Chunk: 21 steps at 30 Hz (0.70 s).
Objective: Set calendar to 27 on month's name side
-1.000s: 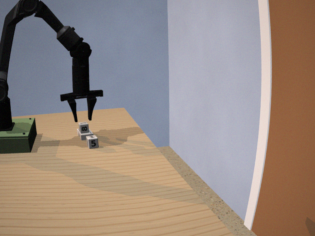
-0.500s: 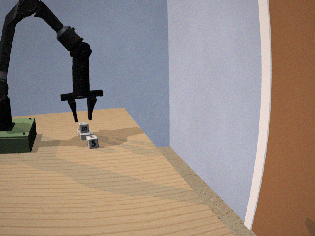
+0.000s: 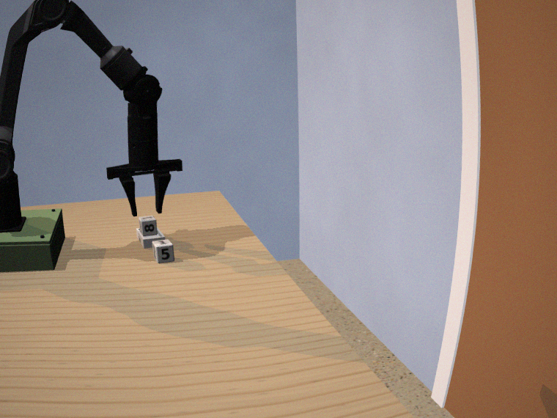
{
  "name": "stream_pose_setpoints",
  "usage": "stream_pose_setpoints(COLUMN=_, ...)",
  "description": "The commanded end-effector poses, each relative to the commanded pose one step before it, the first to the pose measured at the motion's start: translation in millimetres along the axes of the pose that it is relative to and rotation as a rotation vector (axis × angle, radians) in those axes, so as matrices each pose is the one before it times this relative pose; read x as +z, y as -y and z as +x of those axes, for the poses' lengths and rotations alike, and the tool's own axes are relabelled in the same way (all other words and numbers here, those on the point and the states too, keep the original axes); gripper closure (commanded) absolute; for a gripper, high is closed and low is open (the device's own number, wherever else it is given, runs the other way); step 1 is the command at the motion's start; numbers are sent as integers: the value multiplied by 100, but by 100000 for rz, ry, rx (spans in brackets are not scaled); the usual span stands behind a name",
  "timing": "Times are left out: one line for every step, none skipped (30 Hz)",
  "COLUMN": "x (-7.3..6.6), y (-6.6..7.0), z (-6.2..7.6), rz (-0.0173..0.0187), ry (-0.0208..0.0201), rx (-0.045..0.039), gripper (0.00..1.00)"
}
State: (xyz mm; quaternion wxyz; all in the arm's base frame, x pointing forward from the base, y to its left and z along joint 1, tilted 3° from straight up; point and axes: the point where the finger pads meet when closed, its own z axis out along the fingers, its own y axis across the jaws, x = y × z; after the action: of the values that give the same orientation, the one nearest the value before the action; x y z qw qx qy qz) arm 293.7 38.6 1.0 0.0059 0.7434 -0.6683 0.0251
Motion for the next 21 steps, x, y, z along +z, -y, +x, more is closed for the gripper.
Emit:
stream_pose_setpoints(x=45, y=-42, z=39, rz=-39, ry=-77, rx=15, gripper=40)
stream_pose_setpoints(x=13, y=-2, z=0, rz=-13, ry=-1, rx=-1, gripper=40)
stream_pose_setpoints(x=32, y=-6, z=0, rz=-34, ry=-2, rx=-2, gripper=40)
stream_pose_setpoints(x=56, y=-11, z=0, rz=-63, ry=-4, rx=-2, gripper=40)
stream_pose_setpoints(x=81, y=-22, z=1, rz=-129, ry=-10, rx=-2, gripper=40)
stream_pose_setpoints(x=67, y=-10, z=1, rz=-26, ry=-4, rx=4, gripper=40)
stream_pose_setpoints(x=84, y=-10, z=1, rz=-25, ry=-4, rx=6, gripper=40)
stream_pose_setpoints(x=99, y=-4, z=1, rz=-9, ry=-3, rx=9, gripper=40)
stream_pose_setpoints(x=114, y=-1, z=1, rz=0, ry=-2, rx=11, gripper=40)
stream_pose_setpoints(x=130, y=1, z=1, rz=0, ry=-3, rx=8, gripper=40)
stream_pose_setpoints(x=144, y=0, z=1, rz=0, ry=-2, rx=2, gripper=40)
stream_pose_setpoints(x=155, y=-1, z=0, rz=0, ry=-1, rx=0, gripper=40)
stream_pose_setpoints(x=165, y=0, z=0, rz=0, ry=-2, rx=1, gripper=40)
stream_pose_setpoints(x=171, y=0, z=0, rz=0, ry=-1, rx=1, gripper=40)
stream_pose_setpoints(x=0, y=0, z=0, rz=0, ry=0, rx=0, gripper=40)
stream_pose_setpoints(x=0, y=0, z=0, rz=0, ry=0, rx=0, gripper=40)
stream_pose_setpoints(x=155, y=41, z=-9, rz=104, ry=26, rx=-7, gripper=40)
stream_pose_setpoints(x=193, y=-42, z=7, rz=-104, ry=-22, rx=4, gripper=40)
stream_pose_setpoints(x=171, y=0, z=3, rz=1, ry=-8, rx=4, gripper=40)
stream_pose_setpoints(x=165, y=-1, z=-1, rz=0, ry=2, rx=-1, gripper=40)
stream_pose_setpoints(x=157, y=0, z=-2, rz=0, ry=4, rx=-2, gripper=40)
